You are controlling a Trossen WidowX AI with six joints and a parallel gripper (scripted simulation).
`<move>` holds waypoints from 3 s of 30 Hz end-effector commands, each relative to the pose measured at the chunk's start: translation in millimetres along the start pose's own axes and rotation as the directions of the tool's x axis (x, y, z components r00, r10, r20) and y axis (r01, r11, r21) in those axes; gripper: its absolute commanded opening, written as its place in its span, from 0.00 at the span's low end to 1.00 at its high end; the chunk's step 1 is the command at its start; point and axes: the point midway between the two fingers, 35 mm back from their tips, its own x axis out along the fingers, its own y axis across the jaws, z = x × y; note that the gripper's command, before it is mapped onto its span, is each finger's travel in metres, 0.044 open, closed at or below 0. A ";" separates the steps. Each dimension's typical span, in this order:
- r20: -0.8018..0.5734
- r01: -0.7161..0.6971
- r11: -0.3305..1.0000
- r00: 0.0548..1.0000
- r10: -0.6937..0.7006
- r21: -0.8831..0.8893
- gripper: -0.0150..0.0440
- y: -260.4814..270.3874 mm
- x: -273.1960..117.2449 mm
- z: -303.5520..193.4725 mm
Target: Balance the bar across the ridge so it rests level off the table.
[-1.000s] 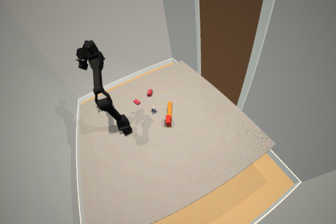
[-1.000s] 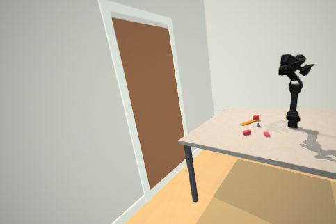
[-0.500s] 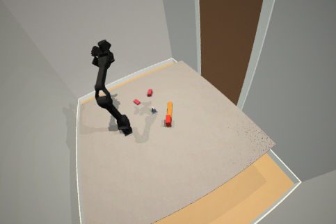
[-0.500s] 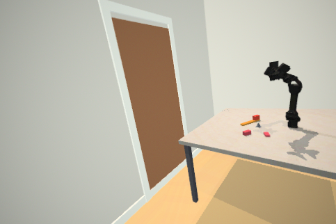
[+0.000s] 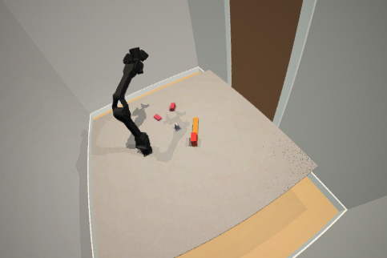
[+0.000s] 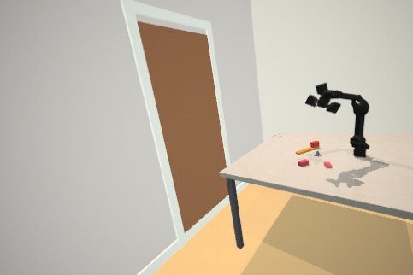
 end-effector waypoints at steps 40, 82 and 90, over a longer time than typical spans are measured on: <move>-0.879 0.412 0.880 0.476 0.015 0.238 0.79 -56.4 -201.7 -317.2; -0.882 0.527 0.716 0.167 0.441 0.458 0.79 58.9 -343.3 -448.7; -0.882 0.527 0.716 0.168 0.441 0.458 0.79 71.4 -339.1 -467.2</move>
